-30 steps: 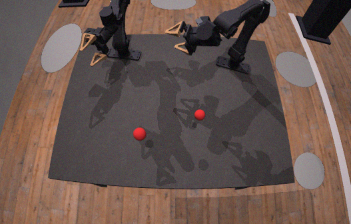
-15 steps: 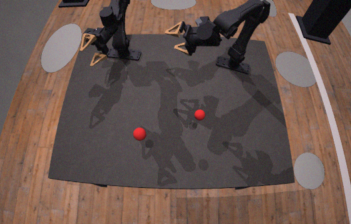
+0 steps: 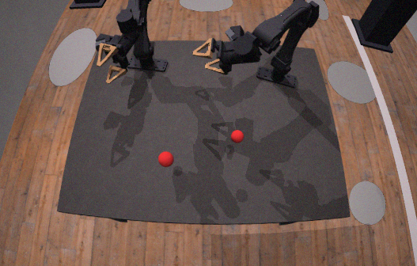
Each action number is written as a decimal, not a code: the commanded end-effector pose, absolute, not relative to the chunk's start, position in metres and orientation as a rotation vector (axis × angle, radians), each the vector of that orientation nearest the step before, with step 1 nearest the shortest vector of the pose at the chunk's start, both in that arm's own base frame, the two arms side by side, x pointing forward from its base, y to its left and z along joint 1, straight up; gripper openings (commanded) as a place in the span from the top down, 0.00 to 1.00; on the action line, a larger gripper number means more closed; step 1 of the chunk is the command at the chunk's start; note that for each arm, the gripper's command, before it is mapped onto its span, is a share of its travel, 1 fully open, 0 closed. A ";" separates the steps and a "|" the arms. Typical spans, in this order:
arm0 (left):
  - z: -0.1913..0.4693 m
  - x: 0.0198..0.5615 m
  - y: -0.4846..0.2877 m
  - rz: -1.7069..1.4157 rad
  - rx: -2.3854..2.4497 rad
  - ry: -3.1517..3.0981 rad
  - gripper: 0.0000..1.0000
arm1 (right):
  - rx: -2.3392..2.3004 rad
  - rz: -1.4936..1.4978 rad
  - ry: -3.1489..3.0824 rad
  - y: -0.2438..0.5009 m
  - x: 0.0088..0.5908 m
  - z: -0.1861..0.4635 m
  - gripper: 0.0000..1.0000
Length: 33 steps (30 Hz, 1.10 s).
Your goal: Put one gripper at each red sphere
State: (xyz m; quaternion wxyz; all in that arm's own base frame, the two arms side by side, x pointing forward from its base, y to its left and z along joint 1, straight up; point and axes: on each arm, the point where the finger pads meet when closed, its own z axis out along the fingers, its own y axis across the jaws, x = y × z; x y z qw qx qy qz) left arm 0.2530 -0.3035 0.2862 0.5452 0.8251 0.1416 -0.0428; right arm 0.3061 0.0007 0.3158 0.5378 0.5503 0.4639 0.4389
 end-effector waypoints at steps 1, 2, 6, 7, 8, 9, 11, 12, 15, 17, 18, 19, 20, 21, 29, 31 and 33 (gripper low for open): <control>0.279 0.283 -0.302 -0.078 1.897 0.528 0.00 | 1.146 1.044 1.163 0.020 0.327 0.349 0.00; 0.276 0.290 -0.301 -0.073 1.883 0.574 0.00 | 1.113 1.035 1.182 0.025 0.333 0.353 0.00; 0.264 0.320 -0.293 -0.049 1.798 0.770 0.00 | 0.966 0.990 1.257 0.047 0.360 0.368 0.00; 0.262 0.328 -0.291 -0.043 1.770 0.821 0.00 | 0.925 0.977 1.274 0.053 0.367 0.371 0.00; 0.262 0.328 -0.291 -0.043 1.770 0.821 0.00 | 0.925 0.977 1.274 0.053 0.367 0.371 0.00; 0.262 0.328 -0.291 -0.043 1.770 0.821 0.00 | 0.925 0.977 1.274 0.053 0.367 0.371 0.00; 0.256 0.344 -0.285 -0.033 1.705 0.924 0.00 | 0.841 0.950 1.306 0.067 0.383 0.377 0.00; 0.253 0.352 -0.281 -0.028 1.668 0.974 0.00 | 0.797 0.936 1.320 0.074 0.390 0.380 0.00; 0.246 0.375 -0.269 -0.018 1.545 1.115 0.00 | 0.660 0.890 1.356 0.096 0.415 0.386 0.00; 0.242 0.389 -0.260 -0.016 1.470 1.187 0.00 | 0.566 0.858 1.372 0.111 0.431 0.388 0.00; 0.240 0.396 -0.255 -0.016 1.430 1.222 0.00 | 0.519 0.841 1.379 0.119 0.439 0.389 0.00; 0.238 0.403 -0.250 -0.016 1.389 1.256 0.00 | 0.473 0.824 1.383 0.127 0.446 0.389 0.00; 0.236 0.409 -0.244 -0.016 1.347 1.289 0.00 | 0.426 0.807 1.386 0.135 0.454 0.388 0.00; 0.235 0.415 -0.239 -0.017 1.304 1.320 0.00 | 0.380 0.789 1.388 0.143 0.461 0.388 0.00; 0.228 0.443 -0.203 -0.034 0.965 1.495 0.00 | 0.123 0.685 1.372 0.190 0.501 0.377 0.00; 0.227 0.449 -0.191 -0.045 0.878 1.523 0.00 | 0.048 0.652 1.359 0.204 0.511 0.371 0.00; 0.226 0.454 -0.180 -0.056 0.787 1.547 0.00 | -0.021 0.620 1.343 0.218 0.520 0.364 0.00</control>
